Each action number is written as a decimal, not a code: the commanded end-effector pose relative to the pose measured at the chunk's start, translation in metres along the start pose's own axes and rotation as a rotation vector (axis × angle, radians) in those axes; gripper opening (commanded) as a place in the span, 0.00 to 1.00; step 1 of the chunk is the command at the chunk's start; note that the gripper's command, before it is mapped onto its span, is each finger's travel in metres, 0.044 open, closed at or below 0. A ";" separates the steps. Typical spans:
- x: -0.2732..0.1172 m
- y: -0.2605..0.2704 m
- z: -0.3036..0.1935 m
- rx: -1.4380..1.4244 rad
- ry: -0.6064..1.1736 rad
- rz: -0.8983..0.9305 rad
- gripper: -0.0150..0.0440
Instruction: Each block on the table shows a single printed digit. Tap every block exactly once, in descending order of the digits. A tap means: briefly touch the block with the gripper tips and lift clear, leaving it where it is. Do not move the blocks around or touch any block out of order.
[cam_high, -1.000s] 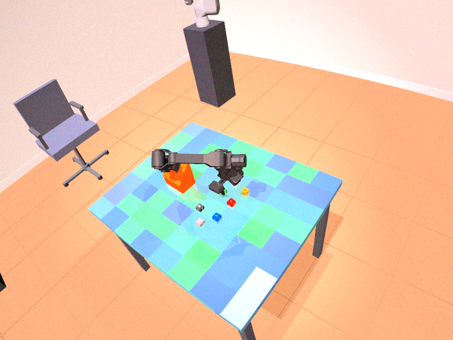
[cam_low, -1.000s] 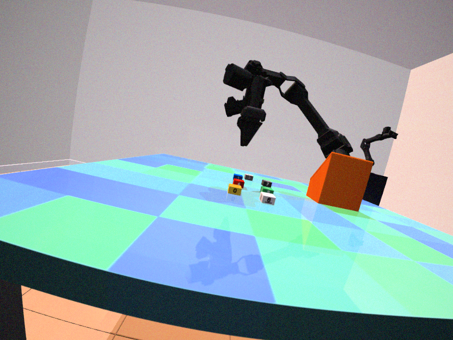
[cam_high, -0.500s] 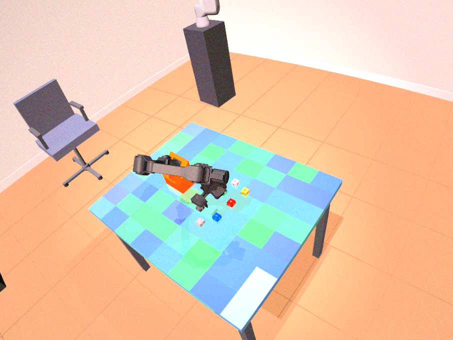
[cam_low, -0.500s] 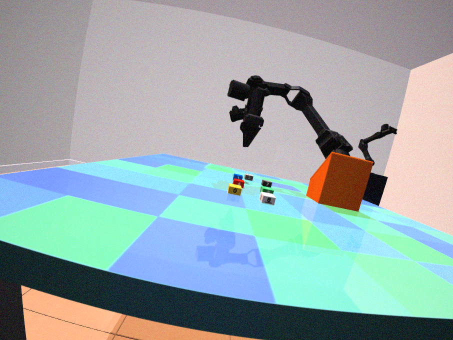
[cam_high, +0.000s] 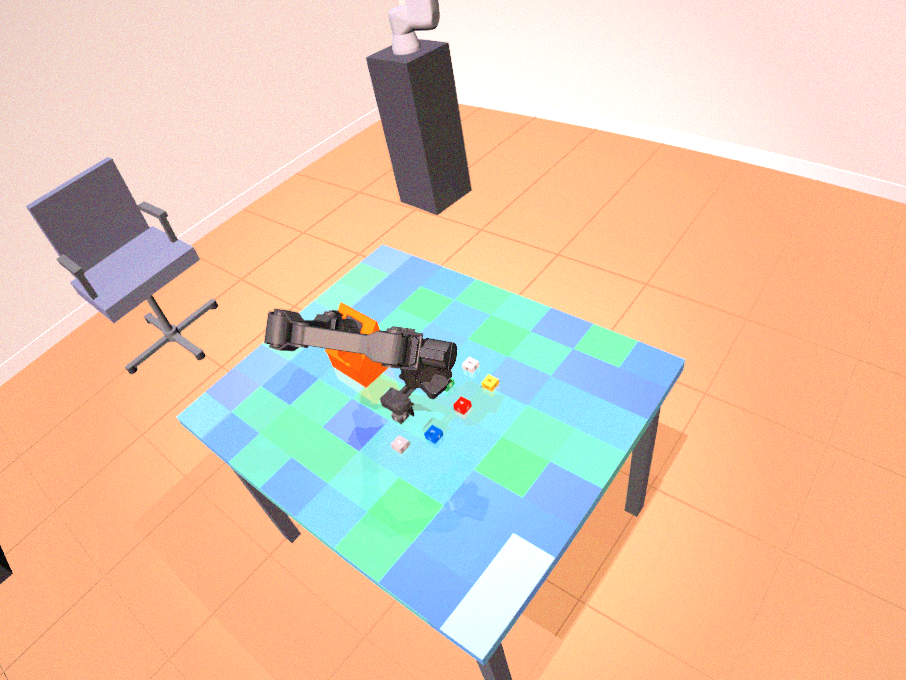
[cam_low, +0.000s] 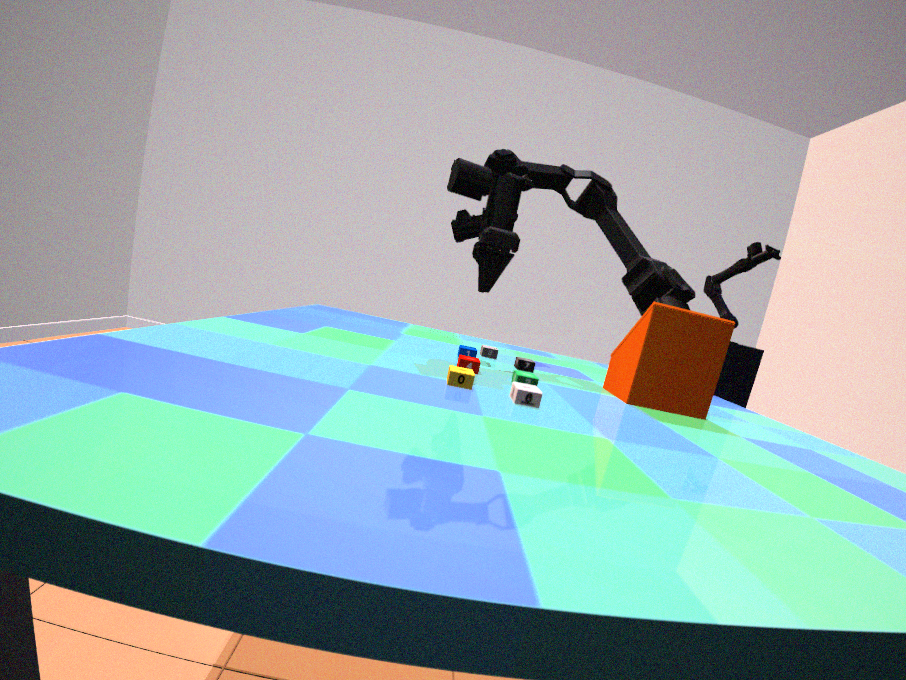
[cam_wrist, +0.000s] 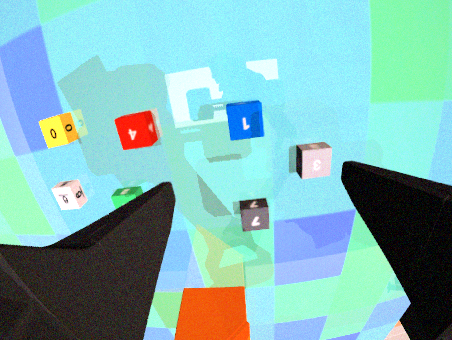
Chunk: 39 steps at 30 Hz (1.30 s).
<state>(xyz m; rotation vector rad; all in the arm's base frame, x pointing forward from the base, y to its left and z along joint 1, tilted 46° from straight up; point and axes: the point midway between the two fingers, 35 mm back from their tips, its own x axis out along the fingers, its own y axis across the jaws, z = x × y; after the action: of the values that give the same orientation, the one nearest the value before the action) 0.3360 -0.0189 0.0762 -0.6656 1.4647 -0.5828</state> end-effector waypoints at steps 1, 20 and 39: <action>0.001 -0.001 -0.003 -0.007 0.003 -0.005 0.93; 0.010 0.000 -0.110 -0.011 0.006 -0.003 0.84; 0.082 -0.002 -0.112 -0.011 0.006 -0.008 0.29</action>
<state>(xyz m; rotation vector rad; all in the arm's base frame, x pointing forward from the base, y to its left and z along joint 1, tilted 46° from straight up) 0.2300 -0.0830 0.0239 -0.6695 1.4648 -0.5836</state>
